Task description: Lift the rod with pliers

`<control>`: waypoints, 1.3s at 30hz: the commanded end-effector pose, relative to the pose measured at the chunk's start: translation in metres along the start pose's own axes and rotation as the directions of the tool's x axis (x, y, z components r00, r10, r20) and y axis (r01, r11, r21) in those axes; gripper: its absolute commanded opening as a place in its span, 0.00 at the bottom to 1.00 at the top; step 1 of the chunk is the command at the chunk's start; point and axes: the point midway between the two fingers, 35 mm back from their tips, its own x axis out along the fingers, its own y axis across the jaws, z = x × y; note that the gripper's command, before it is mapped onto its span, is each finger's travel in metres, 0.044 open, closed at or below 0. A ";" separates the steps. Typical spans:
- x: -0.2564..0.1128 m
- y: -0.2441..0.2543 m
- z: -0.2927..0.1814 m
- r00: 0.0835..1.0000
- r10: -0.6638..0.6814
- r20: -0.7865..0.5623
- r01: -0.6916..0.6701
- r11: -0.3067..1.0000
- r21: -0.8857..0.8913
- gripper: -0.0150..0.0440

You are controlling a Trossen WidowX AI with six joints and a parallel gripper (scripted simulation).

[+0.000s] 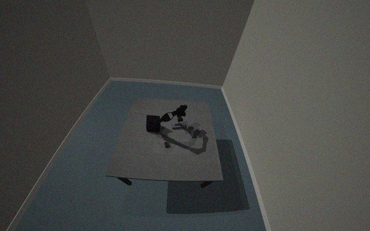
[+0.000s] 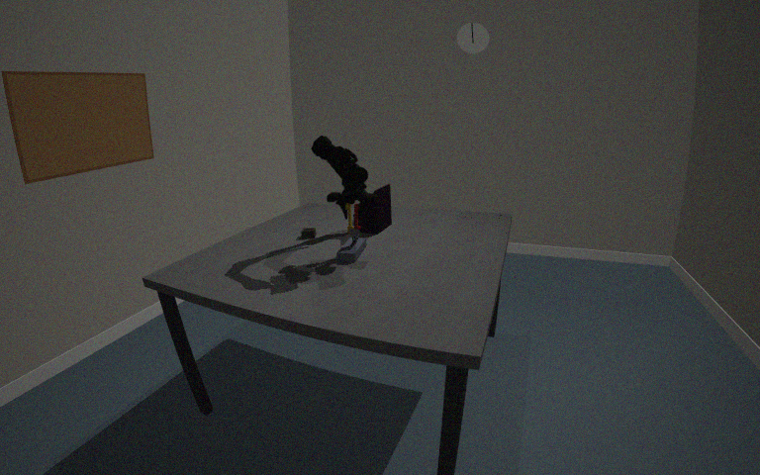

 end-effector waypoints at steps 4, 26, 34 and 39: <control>-0.010 0.000 0.005 0.999 0.004 0.047 -0.005 1.000 0.007 0.43; -0.033 -0.002 0.016 0.985 0.005 0.171 -0.007 1.000 0.008 0.43; -0.042 -0.003 0.019 0.976 0.005 0.215 -0.007 1.000 0.010 0.43; -0.047 -0.004 0.021 0.970 0.005 0.243 -0.008 1.000 0.011 0.43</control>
